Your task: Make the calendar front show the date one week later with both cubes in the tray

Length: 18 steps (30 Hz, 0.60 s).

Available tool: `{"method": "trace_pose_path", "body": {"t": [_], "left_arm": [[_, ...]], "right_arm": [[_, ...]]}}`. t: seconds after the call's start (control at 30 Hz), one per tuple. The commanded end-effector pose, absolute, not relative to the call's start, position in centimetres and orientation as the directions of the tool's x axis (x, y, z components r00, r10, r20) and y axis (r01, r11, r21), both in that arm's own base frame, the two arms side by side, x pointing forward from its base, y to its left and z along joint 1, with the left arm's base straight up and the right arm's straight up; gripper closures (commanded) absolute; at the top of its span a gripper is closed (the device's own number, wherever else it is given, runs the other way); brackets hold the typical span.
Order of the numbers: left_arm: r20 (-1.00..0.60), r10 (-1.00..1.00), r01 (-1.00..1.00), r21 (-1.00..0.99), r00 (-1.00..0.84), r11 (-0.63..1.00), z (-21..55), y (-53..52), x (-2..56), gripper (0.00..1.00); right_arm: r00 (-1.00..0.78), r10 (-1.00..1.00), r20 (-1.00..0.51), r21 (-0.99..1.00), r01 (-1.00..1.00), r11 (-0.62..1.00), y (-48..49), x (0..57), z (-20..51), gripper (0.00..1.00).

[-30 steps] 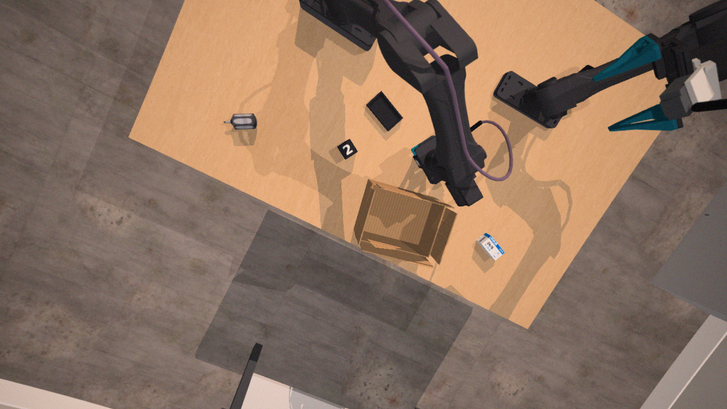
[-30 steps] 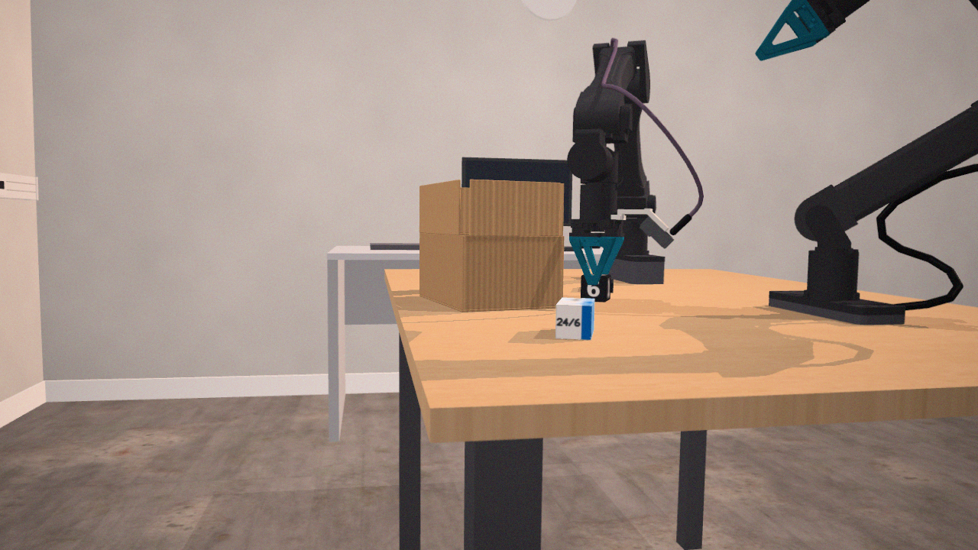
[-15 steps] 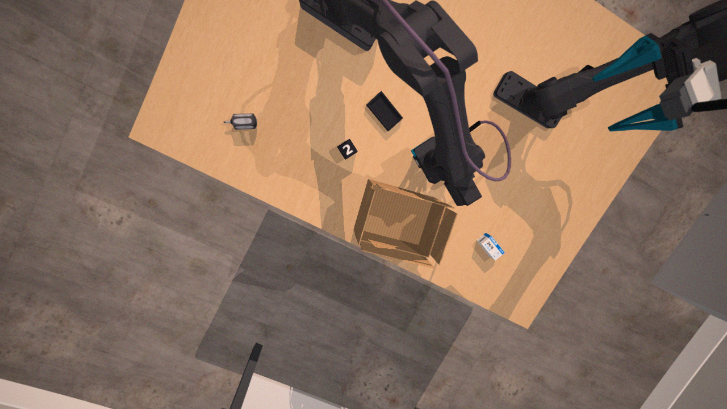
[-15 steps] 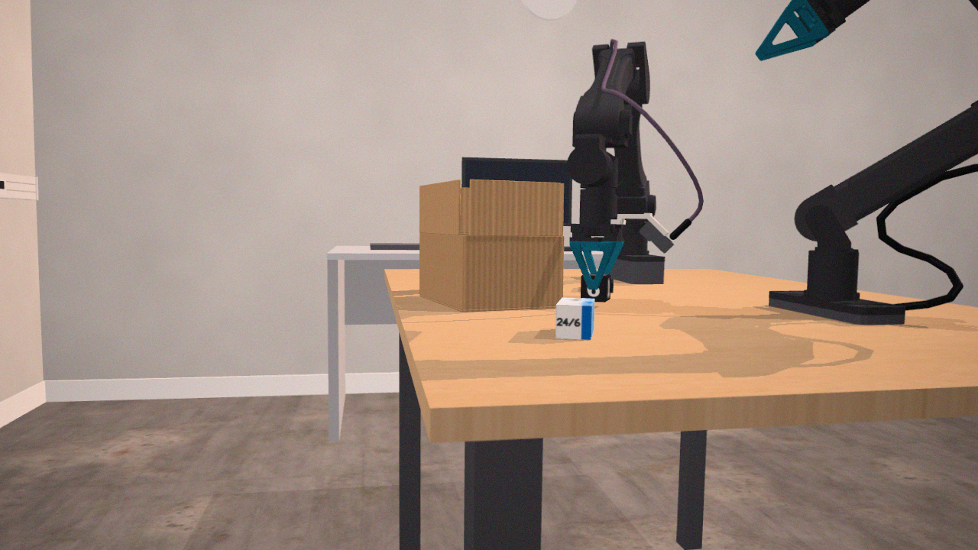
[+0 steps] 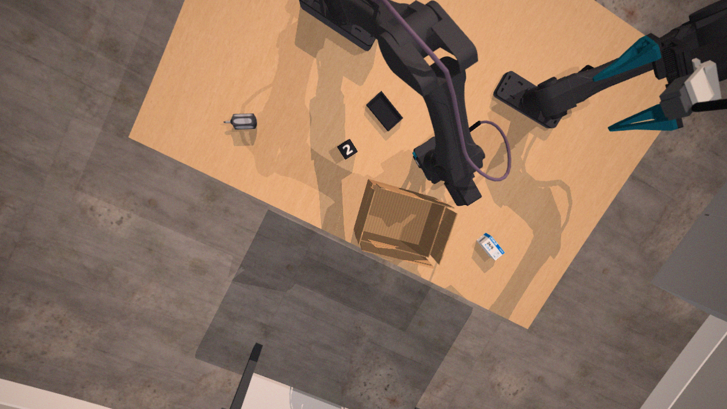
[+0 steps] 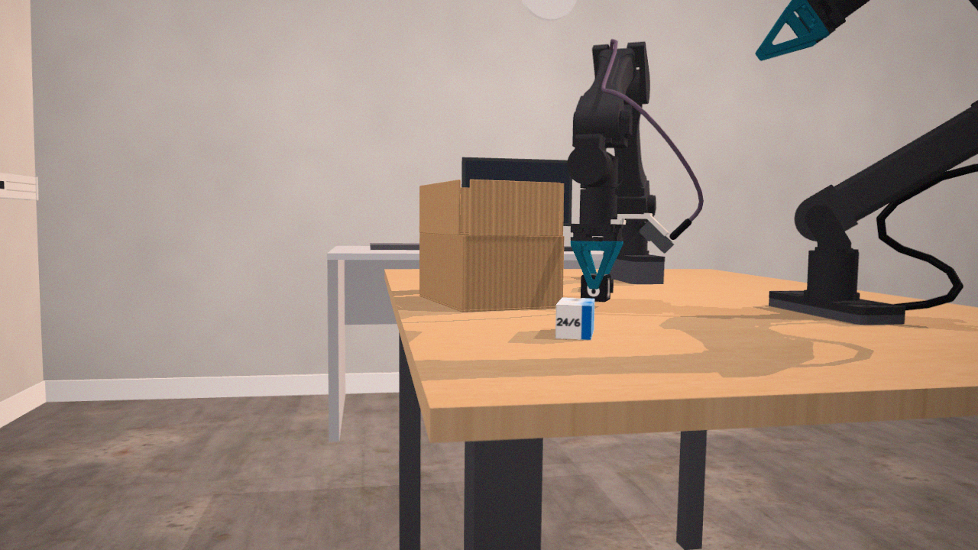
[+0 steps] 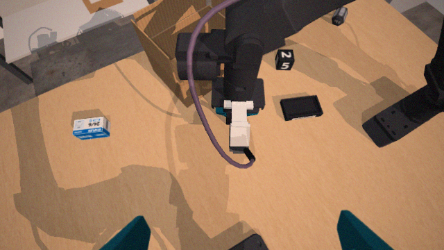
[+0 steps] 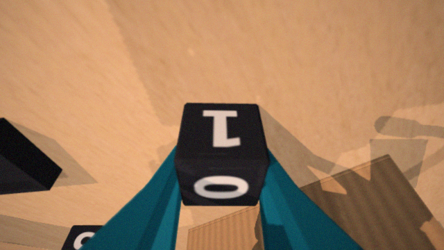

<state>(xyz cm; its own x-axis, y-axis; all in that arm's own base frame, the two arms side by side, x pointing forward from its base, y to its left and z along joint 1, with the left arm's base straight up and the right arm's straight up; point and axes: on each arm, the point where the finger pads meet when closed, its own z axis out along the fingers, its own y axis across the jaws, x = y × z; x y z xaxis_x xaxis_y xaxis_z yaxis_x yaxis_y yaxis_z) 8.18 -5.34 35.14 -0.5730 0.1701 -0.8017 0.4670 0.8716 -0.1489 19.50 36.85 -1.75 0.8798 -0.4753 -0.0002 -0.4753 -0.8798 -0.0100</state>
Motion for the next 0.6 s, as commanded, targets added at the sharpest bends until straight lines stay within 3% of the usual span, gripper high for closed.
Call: {"method": "trace_pose_path", "body": {"t": [0.0, 0.17, 0.2, 0.23, 0.27, 0.57], "left_arm": [[-0.799, 0.172, 0.464, -0.146, -0.576, 0.874, 35.4, -5.4, 8.2, 0.0], [-0.799, 0.172, 0.464, -0.146, -0.576, 0.874, 35.4, -5.4, 8.2, 0.0], [-0.799, 0.172, 0.464, -0.146, -0.576, 0.874, 35.4, -5.4, 8.2, 0.0], [-0.799, 0.172, 0.464, -0.146, -0.576, 0.874, 35.4, -5.4, 8.2, 0.0], [-0.799, 0.172, 0.464, -0.146, -0.576, 0.874, 35.4, -5.4, 8.2, 0.0], [-0.799, 0.172, 0.464, -0.146, -0.576, 0.874, 35.4, -5.4, 8.2, 0.0]], "right_arm": [[0.879, -0.476, 0.0, 0.007, -0.476, -0.879, 36.5, 19.6, -2.1, 0.65], [0.879, -0.476, 0.0, 0.001, -0.476, -0.879, 36.8, 19.6, -1.8, 0.68], [0.879, -0.476, 0.0, 0.001, -0.476, -0.879, 36.8, 19.6, -1.8, 0.8], [0.879, -0.476, 0.0, 0.001, -0.476, -0.879, 36.8, 19.6, -1.8, 0.68], [0.879, -0.476, 0.0, -0.008, -0.476, -0.879, 37.0, 19.7, -1.3, 0.65], [0.879, -0.477, 0.0, -0.018, -0.476, -0.879, 37.0, 19.7, 3.5, 0.65]]}}
